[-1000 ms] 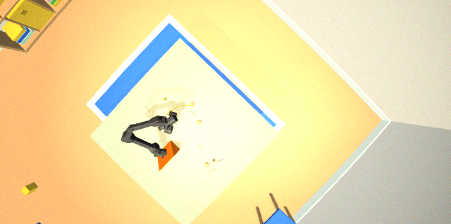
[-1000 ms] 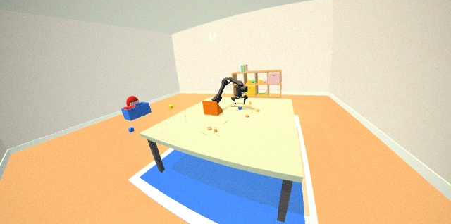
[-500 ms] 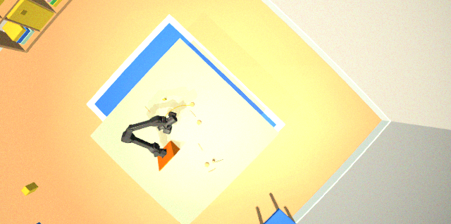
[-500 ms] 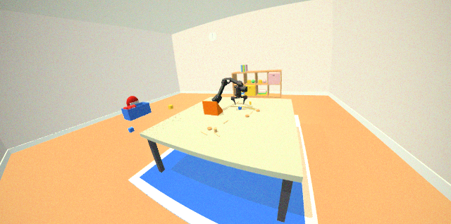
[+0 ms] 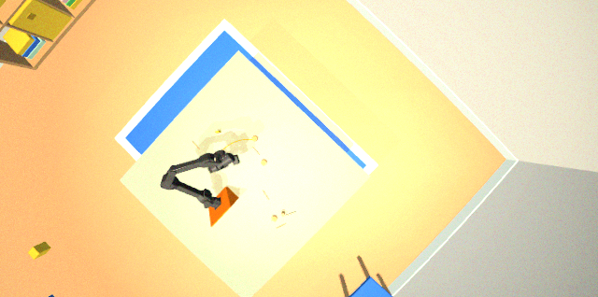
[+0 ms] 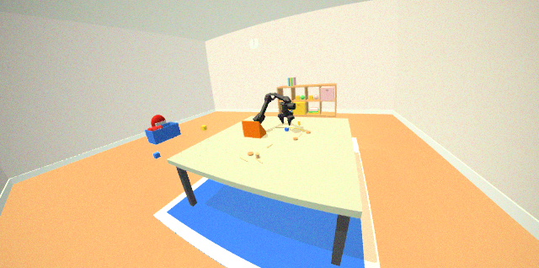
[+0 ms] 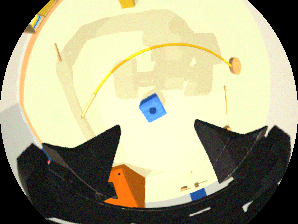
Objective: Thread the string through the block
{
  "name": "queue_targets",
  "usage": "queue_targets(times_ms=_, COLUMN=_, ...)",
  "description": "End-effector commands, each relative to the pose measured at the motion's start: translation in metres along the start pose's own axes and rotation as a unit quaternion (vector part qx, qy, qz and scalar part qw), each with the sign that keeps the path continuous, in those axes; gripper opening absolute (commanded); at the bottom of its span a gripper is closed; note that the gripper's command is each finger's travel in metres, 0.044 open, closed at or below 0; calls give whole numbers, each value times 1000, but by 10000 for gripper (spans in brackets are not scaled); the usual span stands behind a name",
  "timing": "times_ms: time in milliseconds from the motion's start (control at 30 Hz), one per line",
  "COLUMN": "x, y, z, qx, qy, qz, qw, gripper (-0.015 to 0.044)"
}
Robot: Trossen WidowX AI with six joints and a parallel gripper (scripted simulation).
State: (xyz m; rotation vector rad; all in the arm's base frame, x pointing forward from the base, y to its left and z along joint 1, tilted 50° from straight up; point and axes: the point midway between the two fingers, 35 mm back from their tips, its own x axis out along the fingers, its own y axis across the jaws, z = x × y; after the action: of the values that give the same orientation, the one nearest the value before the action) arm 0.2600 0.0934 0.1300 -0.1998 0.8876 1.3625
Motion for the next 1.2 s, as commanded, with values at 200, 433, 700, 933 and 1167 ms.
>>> queue_targets(times_ms=200, x=-7, y=2, z=3, qx=580, qy=-1, qz=0, qw=814, gripper=440)
queue_targets(times_ms=433, x=-10, y=3, z=4, qx=747, qy=-1, qz=0, qw=665, gripper=440)
queue_targets(times_ms=700, x=-12, y=4, z=4, qx=892, qy=-1, qz=0, qw=453, gripper=440)
queue_targets(times_ms=933, x=-14, y=4, z=5, qx=969, qy=0, qz=1, qw=249, gripper=440)
queue_targets(times_ms=1167, x=-14, y=4, z=5, qx=973, qy=0, qz=1, qw=232, gripper=440)
